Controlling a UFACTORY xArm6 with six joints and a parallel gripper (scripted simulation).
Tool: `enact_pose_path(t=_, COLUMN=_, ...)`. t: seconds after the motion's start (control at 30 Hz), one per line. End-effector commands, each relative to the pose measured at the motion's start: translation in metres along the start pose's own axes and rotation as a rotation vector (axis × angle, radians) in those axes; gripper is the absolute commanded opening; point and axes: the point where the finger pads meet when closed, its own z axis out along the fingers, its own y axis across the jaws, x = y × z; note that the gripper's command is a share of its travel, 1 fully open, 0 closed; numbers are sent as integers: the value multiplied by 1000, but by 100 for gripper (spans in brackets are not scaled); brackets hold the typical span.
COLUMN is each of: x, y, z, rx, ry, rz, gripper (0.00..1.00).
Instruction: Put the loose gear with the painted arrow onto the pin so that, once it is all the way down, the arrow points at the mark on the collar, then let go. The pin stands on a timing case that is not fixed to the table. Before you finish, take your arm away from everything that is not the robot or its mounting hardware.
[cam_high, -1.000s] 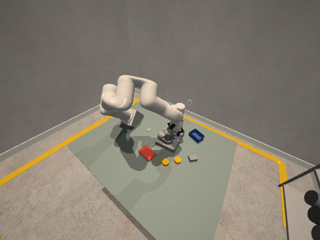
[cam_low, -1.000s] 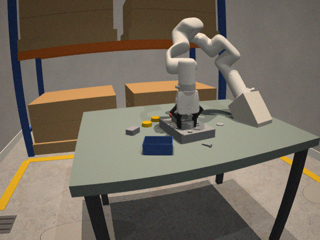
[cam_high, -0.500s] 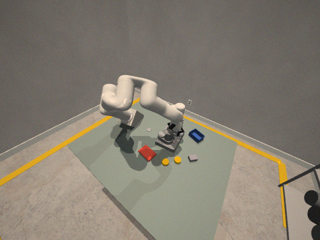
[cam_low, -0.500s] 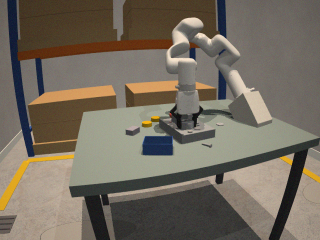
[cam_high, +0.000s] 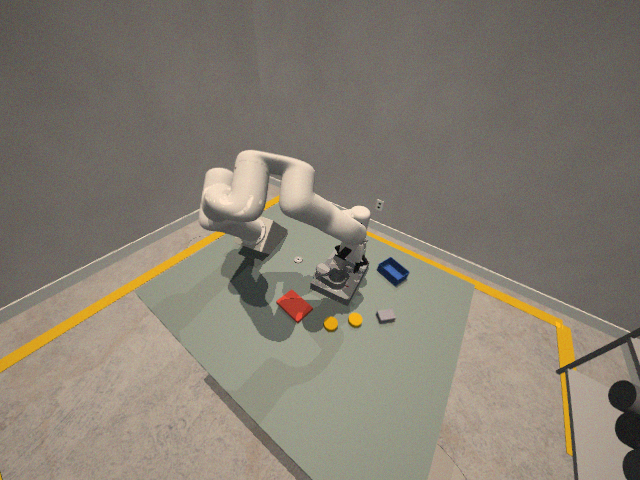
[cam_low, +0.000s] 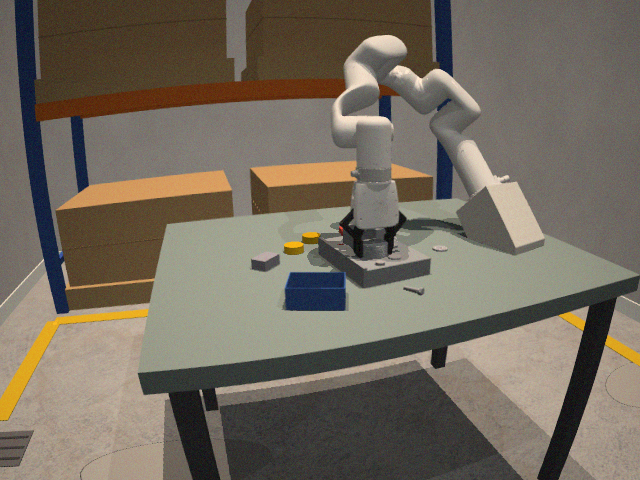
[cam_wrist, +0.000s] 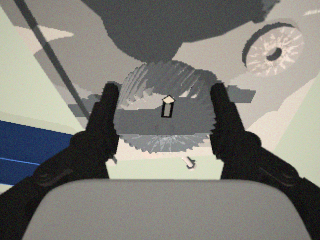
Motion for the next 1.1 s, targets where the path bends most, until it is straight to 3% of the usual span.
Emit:
enact_pose_path(t=0.0, x=0, y=-1, z=-1, rx=2, ry=-1, rz=0, gripper=0)
enact_pose_path(t=0.5, x=0, y=-1, z=-4, rx=2, ry=-1, rz=0, gripper=0)
enact_pose_path(t=1.07, x=0, y=-1, z=-28, rx=2, ry=-1, rz=0, gripper=0)
